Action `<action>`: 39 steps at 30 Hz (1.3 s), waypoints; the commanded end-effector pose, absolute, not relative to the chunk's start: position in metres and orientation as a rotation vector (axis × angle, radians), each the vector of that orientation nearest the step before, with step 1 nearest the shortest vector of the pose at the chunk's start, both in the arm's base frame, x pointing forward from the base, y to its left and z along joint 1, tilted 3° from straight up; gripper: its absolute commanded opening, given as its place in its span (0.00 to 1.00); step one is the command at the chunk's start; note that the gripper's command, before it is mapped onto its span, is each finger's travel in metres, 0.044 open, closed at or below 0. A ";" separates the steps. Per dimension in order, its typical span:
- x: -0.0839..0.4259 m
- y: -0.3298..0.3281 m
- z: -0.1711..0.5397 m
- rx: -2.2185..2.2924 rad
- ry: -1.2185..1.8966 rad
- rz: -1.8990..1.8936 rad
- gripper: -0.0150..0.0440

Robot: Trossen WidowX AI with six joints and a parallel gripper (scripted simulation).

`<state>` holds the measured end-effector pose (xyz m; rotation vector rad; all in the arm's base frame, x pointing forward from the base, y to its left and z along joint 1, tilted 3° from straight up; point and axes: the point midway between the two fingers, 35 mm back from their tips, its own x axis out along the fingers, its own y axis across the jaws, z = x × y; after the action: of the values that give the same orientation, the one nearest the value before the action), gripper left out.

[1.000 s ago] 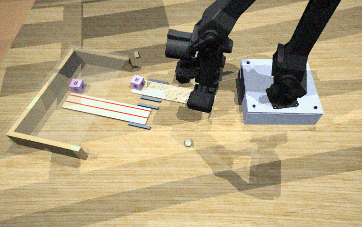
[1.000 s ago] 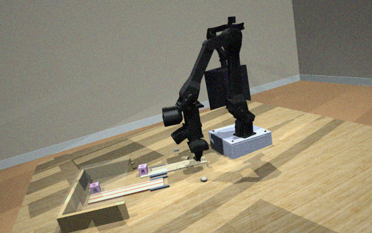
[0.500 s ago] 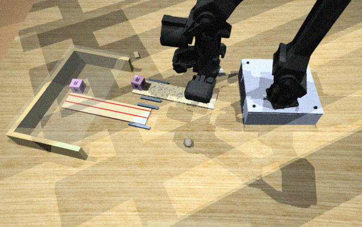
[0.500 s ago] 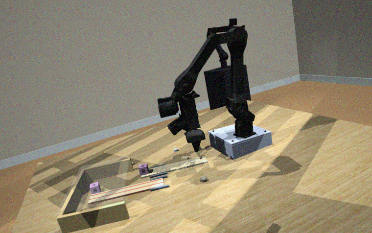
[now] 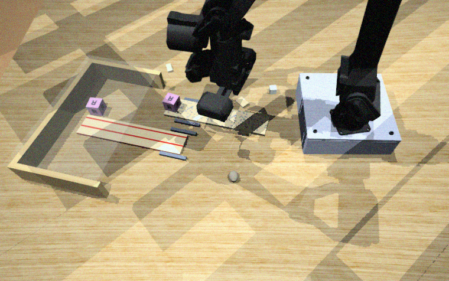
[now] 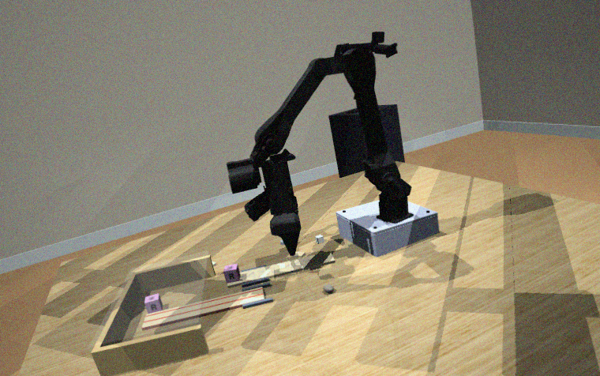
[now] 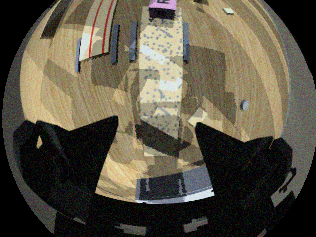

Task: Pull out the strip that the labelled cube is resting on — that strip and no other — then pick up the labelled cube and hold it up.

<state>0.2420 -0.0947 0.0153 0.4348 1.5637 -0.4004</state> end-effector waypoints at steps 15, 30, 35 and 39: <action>0.305 -0.123 0.022 0.439 1.560 -0.410 1.00; 0.357 -0.149 0.027 0.438 1.556 -0.410 1.00; 0.372 -0.159 0.028 0.437 1.554 -0.410 1.00; 0.375 -0.161 0.027 0.437 1.554 -0.410 0.91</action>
<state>0.3728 -0.1580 0.0282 0.4435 1.5499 -0.4114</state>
